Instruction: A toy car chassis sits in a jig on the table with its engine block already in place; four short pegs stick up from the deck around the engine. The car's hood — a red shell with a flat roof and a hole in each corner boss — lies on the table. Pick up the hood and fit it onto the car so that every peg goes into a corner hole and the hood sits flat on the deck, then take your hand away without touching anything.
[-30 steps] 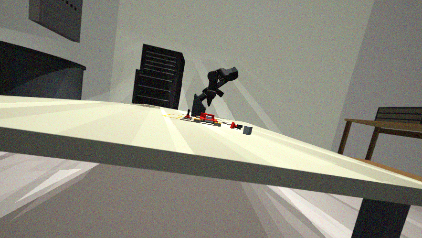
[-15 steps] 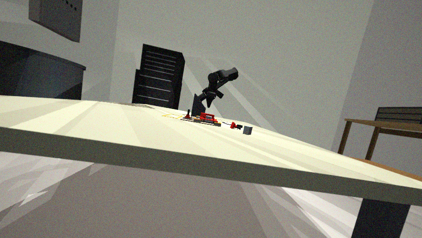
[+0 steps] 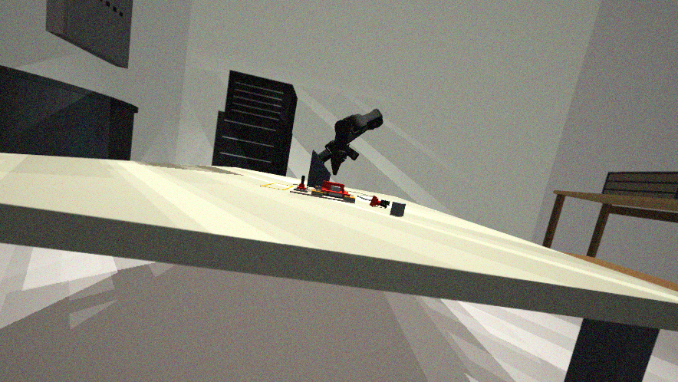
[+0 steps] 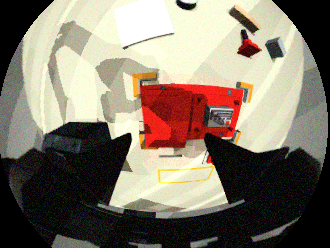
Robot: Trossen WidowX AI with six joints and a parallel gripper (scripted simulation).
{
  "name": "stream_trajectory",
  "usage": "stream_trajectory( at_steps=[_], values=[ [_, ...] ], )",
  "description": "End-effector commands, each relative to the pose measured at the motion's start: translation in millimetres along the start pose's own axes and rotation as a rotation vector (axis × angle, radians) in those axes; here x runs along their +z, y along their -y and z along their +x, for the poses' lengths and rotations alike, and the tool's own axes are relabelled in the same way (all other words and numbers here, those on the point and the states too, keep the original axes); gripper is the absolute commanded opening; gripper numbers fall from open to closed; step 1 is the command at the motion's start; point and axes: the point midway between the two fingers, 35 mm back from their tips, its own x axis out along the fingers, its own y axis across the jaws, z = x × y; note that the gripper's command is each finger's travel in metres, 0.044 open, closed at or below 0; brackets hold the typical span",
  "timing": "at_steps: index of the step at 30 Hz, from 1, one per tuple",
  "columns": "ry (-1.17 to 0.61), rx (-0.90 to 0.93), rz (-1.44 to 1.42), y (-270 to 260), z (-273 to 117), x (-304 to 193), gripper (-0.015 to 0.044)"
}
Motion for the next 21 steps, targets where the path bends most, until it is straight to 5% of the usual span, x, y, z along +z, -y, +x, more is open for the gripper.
stream_trajectory(
  at_steps=[1, 21],
  values=[
    [0.003, 0.002, 0.010, -1.2, 3.5, -0.2, 0.0440],
    [0.004, 0.002, 0.009, -1.1, 17.0, 0.7, 0.0440]
  ],
)
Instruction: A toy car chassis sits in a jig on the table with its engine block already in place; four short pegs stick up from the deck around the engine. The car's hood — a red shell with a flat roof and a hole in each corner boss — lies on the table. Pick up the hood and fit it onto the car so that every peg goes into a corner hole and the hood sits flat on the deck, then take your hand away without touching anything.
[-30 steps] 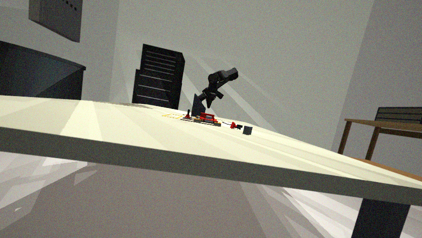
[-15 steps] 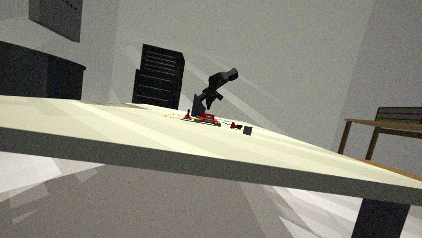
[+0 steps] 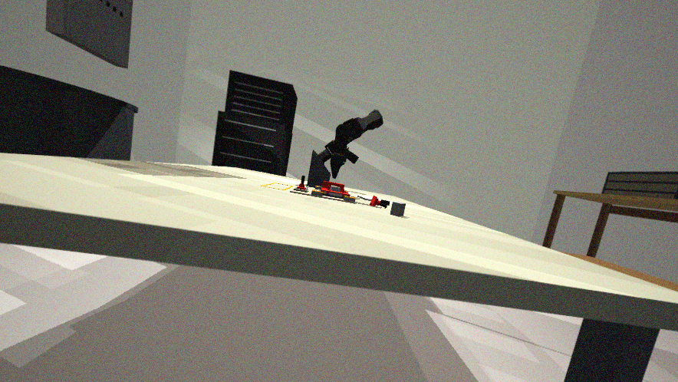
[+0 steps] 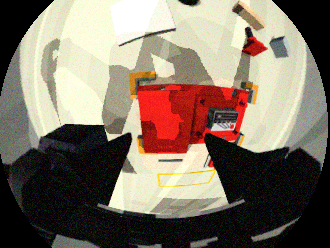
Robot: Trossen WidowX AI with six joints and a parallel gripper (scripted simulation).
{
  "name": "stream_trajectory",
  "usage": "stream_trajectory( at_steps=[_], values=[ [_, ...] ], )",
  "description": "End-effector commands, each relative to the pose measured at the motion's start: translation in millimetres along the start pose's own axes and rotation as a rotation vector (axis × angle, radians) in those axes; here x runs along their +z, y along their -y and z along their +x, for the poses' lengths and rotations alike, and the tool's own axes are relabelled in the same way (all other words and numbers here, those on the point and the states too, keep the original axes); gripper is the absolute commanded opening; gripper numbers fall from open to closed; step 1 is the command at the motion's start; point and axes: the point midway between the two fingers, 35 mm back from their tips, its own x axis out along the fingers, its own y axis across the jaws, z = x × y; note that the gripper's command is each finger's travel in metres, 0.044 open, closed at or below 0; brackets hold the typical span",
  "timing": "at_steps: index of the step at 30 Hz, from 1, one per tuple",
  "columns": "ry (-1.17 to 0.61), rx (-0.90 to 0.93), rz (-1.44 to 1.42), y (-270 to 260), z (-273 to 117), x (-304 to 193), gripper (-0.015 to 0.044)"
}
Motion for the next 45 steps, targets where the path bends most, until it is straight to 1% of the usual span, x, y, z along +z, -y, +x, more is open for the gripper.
stream_trajectory(
  at_steps=[1, 45],
  values=[
    [0.003, 0.002, 0.009, -1.4, 3.4, -0.1, 0.0440],
    [0.007, 0.003, 0.010, -2.2, 27.4, 2.0, 0.0440]
  ],
)
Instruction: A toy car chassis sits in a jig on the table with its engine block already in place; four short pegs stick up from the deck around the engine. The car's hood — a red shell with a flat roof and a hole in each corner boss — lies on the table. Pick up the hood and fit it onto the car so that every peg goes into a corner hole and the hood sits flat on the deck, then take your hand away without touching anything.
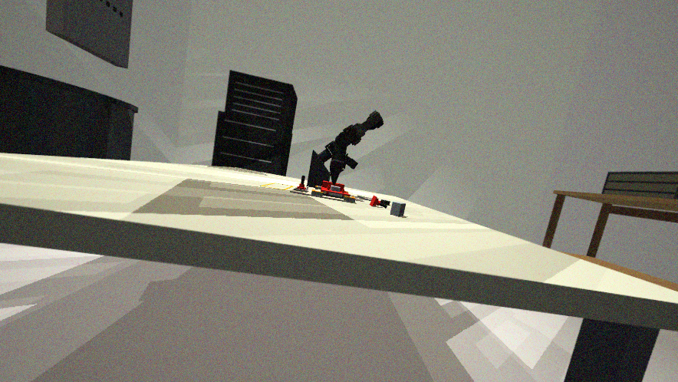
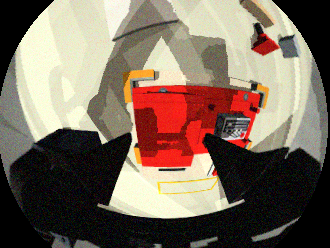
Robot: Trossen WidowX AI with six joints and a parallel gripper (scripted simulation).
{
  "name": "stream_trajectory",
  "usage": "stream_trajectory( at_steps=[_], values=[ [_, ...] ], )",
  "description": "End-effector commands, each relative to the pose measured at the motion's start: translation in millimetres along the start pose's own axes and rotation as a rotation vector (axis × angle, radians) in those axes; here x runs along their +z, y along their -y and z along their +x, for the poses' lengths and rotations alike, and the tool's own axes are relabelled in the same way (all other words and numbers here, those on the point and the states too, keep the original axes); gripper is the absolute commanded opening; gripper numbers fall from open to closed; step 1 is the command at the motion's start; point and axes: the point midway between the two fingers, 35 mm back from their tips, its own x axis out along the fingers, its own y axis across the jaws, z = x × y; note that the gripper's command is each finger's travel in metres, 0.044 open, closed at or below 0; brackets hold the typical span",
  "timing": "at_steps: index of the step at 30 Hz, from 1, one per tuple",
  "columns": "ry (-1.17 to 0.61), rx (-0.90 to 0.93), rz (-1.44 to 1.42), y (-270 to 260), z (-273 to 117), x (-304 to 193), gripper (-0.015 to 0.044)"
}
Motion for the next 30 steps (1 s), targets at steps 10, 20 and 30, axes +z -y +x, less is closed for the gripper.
stream_trajectory(
  at_steps=[10, 20, 30],
  values=[
    [0.001, 0.001, 0.008, -0.8, 6.8, -0.3, 0.0440],
    [0.002, 0.001, 0.008, -1.0, 11.6, -0.1, 0.0440],
    [0.003, 0.000, 0.000, -0.3, 10.8, 0.7, 0.0308]
  ],
)
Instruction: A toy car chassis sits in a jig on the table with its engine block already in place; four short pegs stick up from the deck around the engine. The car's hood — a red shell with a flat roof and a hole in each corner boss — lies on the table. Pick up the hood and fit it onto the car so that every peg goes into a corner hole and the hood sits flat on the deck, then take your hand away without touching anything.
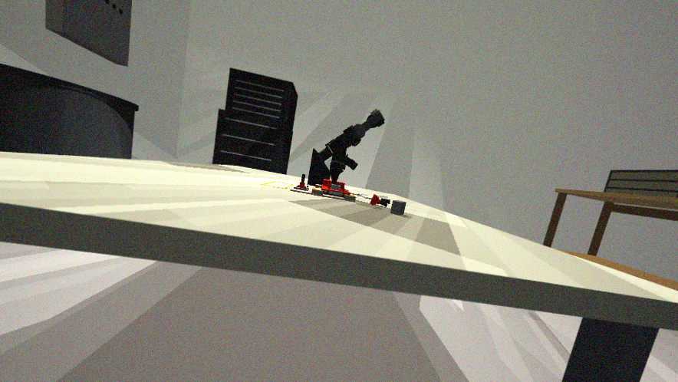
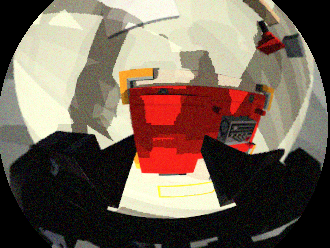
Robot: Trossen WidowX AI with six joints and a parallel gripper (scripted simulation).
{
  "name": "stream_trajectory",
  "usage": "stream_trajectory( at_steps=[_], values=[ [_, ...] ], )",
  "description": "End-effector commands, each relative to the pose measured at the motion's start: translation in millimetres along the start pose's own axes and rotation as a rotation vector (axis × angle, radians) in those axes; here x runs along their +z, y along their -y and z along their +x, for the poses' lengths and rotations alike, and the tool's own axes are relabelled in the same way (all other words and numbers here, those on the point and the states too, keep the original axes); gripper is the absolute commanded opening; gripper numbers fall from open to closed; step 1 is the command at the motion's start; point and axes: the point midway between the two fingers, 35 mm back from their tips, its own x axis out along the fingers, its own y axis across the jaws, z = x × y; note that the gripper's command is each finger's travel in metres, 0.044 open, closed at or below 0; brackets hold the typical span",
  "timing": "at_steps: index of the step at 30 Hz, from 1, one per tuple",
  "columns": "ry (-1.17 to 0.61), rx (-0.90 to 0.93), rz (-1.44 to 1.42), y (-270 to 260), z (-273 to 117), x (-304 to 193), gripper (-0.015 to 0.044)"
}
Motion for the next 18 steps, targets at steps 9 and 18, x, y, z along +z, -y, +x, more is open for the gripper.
stream_trajectory(
  at_steps=[9, 18],
  values=[
    [0.000, 0.000, 0.000, 0.0, -1.3, -0.1, 0.0170],
    [-0.001, 0.000, 0.000, 0.1, -12.9, -0.1, 0.0000]
  ],
)
